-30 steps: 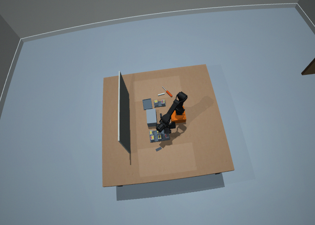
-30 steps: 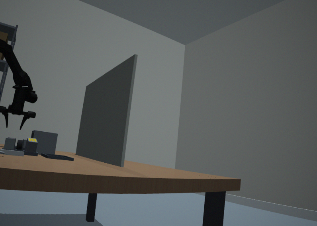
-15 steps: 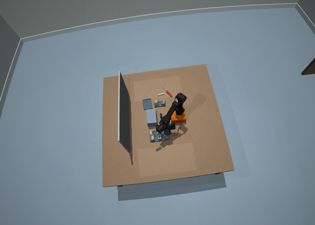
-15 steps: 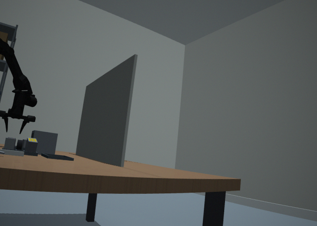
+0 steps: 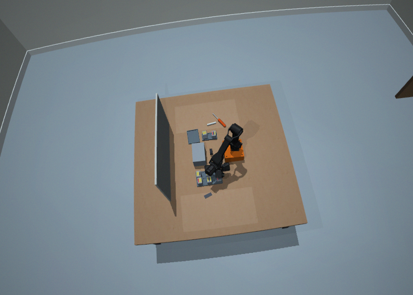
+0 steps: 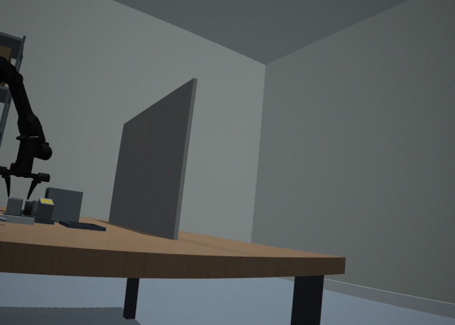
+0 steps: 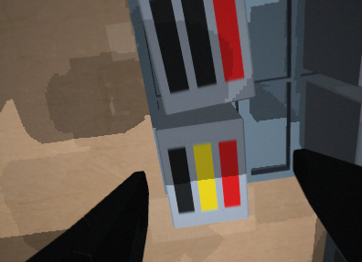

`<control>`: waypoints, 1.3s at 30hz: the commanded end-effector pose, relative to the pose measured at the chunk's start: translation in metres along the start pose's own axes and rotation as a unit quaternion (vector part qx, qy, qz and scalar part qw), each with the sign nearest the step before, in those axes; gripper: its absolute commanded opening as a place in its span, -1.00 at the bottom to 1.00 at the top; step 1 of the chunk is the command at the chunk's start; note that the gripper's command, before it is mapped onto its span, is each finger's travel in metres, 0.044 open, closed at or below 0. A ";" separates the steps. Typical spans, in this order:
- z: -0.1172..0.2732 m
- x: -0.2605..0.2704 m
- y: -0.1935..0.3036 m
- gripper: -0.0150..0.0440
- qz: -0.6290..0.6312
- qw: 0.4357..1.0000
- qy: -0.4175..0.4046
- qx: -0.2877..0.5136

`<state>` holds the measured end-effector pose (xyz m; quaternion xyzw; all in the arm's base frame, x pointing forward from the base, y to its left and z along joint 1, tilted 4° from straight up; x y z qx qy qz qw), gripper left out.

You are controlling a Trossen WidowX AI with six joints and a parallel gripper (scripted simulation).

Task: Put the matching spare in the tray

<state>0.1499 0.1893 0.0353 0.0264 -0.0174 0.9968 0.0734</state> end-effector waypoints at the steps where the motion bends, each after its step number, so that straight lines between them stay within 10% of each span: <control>1: -0.009 0.002 0.002 0.53 -0.002 1.000 -0.004 0.002; 31: -0.035 0.004 0.005 0.53 -0.002 1.000 -0.004 0.002; 39: -0.035 0.003 0.005 0.01 0.000 1.000 -0.002 0.003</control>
Point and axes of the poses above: the point midway between the two fingers, 35 mm back from their tips, its own z axis back along the fingers, its own x axis across the jaws, y = z × x, the point moved 4 cm from there along z, back along the fingers, and after that the axes turned 15 degrees about -z, right-handed, at the moved point
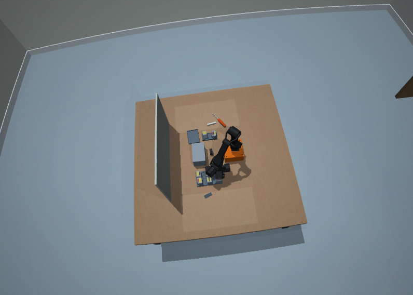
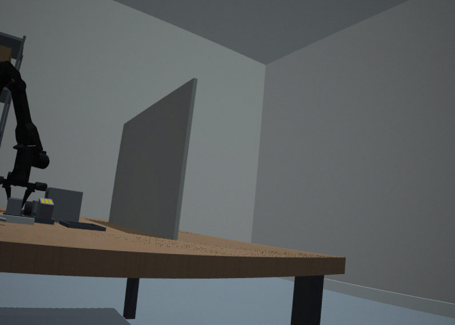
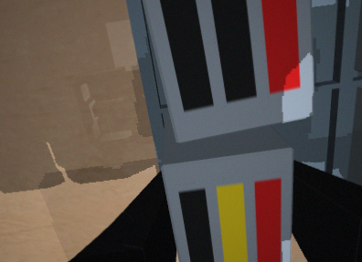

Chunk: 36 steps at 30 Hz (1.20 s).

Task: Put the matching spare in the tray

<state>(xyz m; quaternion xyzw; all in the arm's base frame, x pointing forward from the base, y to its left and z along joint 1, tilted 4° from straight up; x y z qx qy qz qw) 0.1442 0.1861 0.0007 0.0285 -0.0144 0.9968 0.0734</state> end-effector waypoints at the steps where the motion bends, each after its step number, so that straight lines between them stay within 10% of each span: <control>1: 0.000 0.000 0.000 -0.01 0.000 1.000 0.000 0.000; 10: 0.000 0.000 0.000 -0.49 0.000 1.000 0.000 0.000; 36: 0.080 0.000 0.000 -0.49 -0.002 1.000 -0.002 -0.001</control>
Point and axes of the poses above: the point midway between the two fingers, 35 mm back from their tips, its own z axis back along the fingers, its own x axis across the jaws, y = z × x, the point moved 4 cm from there along z, back along the fingers, and after that the axes turned 15 degrees about -z, right-handed, at the moved point
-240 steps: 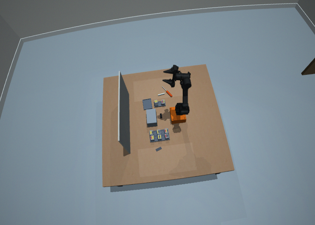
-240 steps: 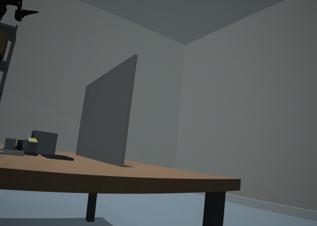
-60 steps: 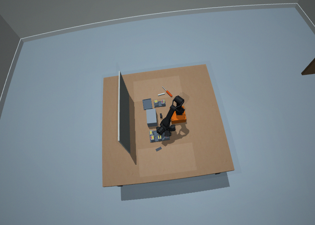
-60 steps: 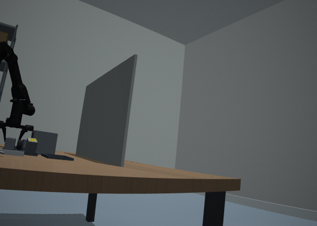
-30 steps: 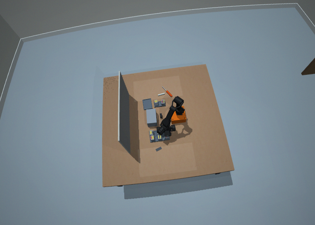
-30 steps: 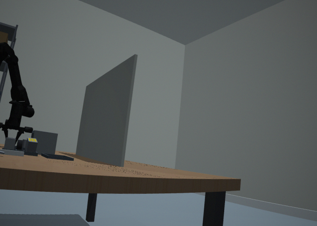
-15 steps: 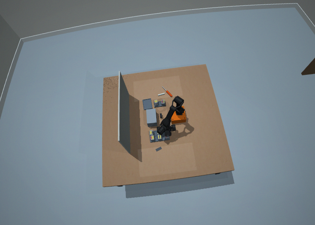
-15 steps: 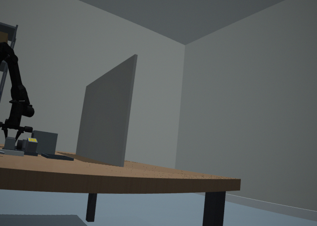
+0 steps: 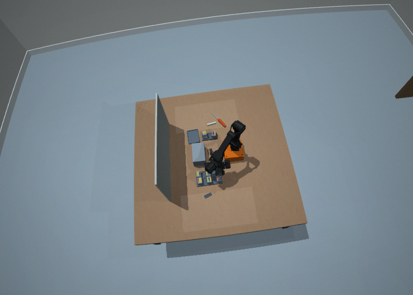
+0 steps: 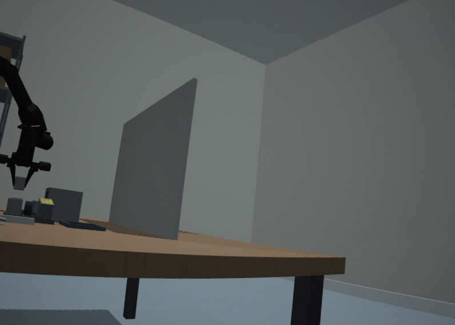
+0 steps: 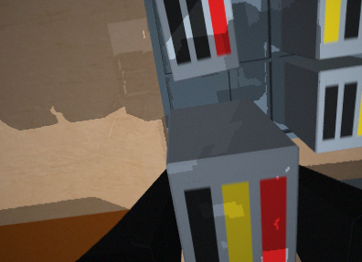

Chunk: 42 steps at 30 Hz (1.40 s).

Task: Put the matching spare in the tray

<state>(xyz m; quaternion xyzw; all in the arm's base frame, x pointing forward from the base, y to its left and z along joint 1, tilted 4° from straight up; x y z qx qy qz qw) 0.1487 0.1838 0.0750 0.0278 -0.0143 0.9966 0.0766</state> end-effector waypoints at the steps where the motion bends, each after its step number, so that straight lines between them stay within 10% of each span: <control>1: 0.005 0.001 0.000 -0.49 0.001 1.000 -0.003 -0.001; 42: 0.091 -0.080 0.026 -0.49 -0.032 0.999 0.001 -0.008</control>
Point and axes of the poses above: the point midway between the two fingers, 35 mm back from their tips, its own z axis back along the fingers, its own x axis across the jaws, y = z × x, the point moved 4 cm from there along z, back along the fingers, and after that the axes turned 15 degrees about -z, right-handed, at the moved point
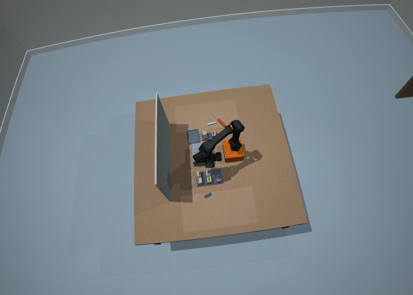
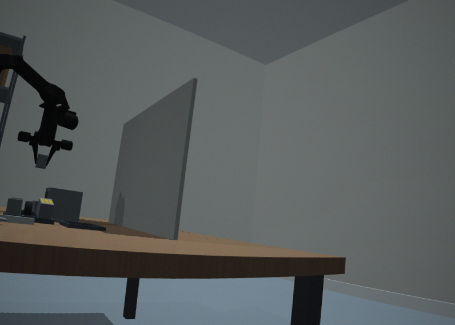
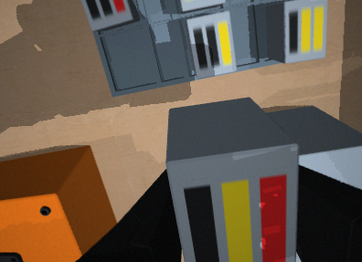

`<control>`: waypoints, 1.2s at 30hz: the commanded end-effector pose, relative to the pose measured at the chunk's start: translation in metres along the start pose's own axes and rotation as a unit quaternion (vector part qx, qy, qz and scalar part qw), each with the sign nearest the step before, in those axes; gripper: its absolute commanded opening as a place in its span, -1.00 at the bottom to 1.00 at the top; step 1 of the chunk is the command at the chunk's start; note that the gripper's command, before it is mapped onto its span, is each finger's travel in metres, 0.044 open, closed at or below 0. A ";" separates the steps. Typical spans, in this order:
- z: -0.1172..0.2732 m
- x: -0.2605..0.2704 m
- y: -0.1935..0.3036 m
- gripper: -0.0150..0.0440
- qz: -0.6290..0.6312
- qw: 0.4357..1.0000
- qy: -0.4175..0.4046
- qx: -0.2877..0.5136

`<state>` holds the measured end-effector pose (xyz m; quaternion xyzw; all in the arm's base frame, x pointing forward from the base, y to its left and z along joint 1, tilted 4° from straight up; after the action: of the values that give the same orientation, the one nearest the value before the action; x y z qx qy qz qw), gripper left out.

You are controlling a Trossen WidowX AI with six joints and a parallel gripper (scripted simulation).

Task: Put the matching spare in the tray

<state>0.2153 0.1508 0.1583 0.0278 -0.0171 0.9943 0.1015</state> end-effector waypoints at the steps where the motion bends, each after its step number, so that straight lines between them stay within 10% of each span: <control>1: 0.004 -0.019 0.008 -0.49 -0.010 1.000 0.001 -0.005; 36: 0.010 -0.166 0.148 -0.49 -0.017 1.000 0.023 -0.004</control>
<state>0.3397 -0.0088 0.1543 0.0127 -0.0196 0.9925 0.1201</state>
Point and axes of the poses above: the point midway between the two fingers, 35 mm back from their tips, its own z axis back along the fingers, its own x axis across the jaws, y = z × x, the point moved 4 cm from there along z, back along the fingers, and after that the axes turned 15 degrees about -z, right-handed, at the moved point
